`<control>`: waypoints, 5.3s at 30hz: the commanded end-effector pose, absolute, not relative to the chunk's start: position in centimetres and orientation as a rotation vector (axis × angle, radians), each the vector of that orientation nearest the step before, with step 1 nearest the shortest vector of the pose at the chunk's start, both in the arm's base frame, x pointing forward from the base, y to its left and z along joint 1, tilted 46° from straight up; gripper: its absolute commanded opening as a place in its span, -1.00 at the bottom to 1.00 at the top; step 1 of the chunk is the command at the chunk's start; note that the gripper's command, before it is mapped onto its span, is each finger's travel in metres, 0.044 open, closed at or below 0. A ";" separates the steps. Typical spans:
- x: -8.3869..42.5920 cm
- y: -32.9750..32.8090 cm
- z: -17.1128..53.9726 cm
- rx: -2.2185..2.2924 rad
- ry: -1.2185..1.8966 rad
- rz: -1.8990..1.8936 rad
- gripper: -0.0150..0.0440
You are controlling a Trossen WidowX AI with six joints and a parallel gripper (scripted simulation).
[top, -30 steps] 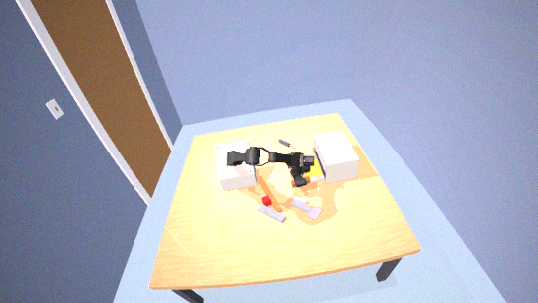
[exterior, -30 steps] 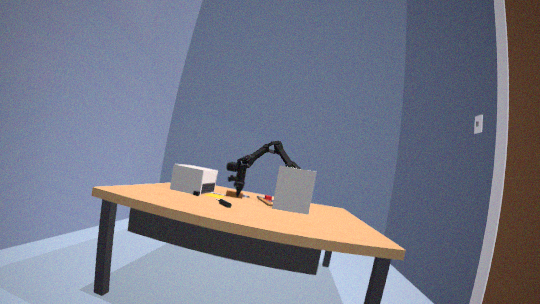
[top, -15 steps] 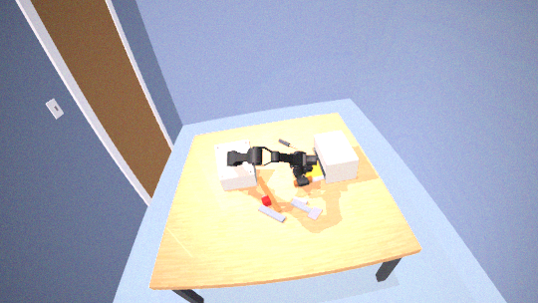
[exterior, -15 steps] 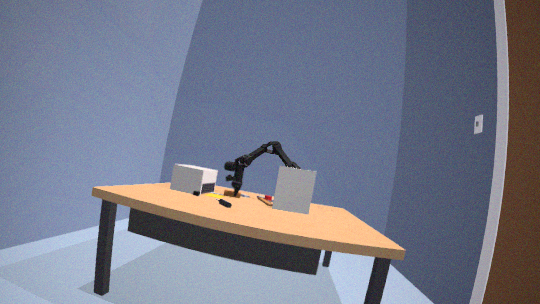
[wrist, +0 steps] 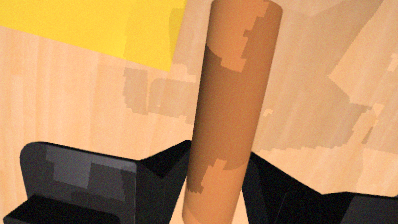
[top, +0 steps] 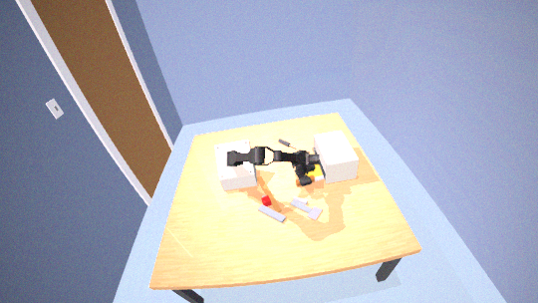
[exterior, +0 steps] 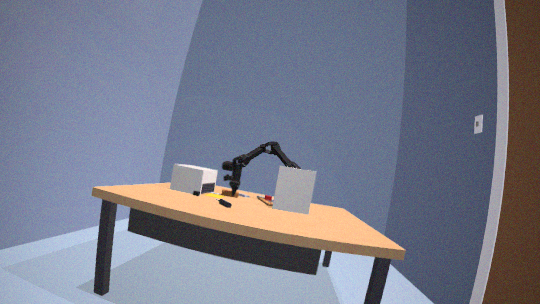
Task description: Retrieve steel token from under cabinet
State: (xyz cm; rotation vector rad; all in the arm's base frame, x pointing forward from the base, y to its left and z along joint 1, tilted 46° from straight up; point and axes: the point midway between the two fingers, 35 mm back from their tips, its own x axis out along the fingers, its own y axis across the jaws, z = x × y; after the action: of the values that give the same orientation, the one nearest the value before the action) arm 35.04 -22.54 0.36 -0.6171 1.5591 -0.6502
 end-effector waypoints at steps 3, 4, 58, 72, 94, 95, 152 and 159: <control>35.8 -22.6 0.4 -0.615 1.555 -0.656 -0.49; 35.9 -22.6 0.4 -0.615 1.555 -0.656 -0.49; 36.9 -19.8 -2.8 -0.614 1.555 -0.655 -0.49; 36.7 -19.8 -2.8 -0.614 1.555 -0.655 -0.49; 34.6 -19.9 -2.5 -0.614 1.556 -0.655 -0.49; 34.5 -19.9 -2.5 -0.614 1.556 -0.655 -0.49; 28.8 -19.9 -1.9 -0.616 1.559 -0.654 -0.49; 28.0 -19.9 -1.8 -0.616 1.559 -0.654 -0.49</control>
State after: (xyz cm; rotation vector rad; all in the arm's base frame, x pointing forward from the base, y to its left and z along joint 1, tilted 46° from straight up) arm 28.64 -19.91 -1.73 -0.6145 1.5525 -0.6591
